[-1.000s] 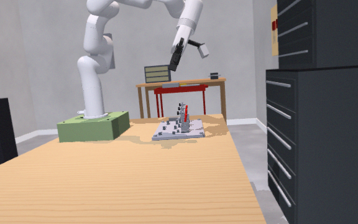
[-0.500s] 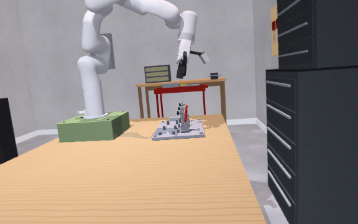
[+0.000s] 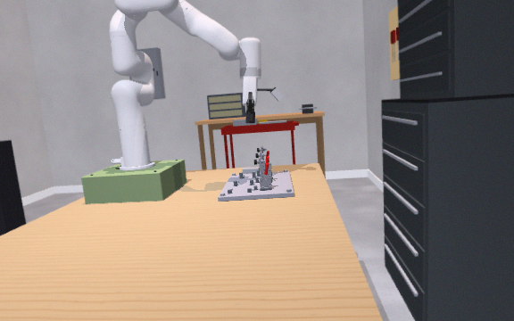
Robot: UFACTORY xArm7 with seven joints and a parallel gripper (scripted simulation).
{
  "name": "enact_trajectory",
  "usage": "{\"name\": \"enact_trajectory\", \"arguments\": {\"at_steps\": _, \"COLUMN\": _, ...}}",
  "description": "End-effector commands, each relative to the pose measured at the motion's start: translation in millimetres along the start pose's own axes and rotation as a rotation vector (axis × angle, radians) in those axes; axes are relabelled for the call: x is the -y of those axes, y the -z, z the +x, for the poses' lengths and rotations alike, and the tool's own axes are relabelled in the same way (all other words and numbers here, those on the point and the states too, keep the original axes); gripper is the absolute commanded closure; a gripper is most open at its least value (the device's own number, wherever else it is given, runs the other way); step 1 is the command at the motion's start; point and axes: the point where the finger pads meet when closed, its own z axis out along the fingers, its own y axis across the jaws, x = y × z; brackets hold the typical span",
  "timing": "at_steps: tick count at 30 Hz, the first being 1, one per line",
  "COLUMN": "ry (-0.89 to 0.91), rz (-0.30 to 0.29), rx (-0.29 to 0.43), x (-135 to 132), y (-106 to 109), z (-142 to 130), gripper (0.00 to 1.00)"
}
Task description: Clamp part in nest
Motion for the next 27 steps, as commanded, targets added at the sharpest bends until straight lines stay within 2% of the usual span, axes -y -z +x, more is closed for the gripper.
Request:
{"name": "enact_trajectory", "arguments": {"at_steps": 1, "ry": -0.037, "rz": 0.026, "rx": -0.061, "x": 38.0, "y": -10.3, "z": -15.6, "gripper": 0.0}}
{"name": "enact_trajectory", "arguments": {"at_steps": 4, "ry": -0.058, "rz": 0.037, "rx": -0.073, "x": 51.6, "y": -16.7, "z": -25.5, "gripper": 0.0}}
{"name": "enact_trajectory", "arguments": {"at_steps": 24, "ry": -0.058, "rz": 0.037, "rx": -0.074, "x": 51.9, "y": -16.8, "z": -25.7, "gripper": 0.0}}
{"name": "enact_trajectory", "arguments": {"at_steps": 25, "ry": -0.058, "rz": 0.037, "rx": -0.074, "x": 51.9, "y": -16.8, "z": -25.7, "gripper": 1.0}}
{"name": "enact_trajectory", "arguments": {"at_steps": 27, "ry": -0.058, "rz": 0.037, "rx": -0.074, "x": 51.9, "y": -16.8, "z": -25.7, "gripper": 1.0}}
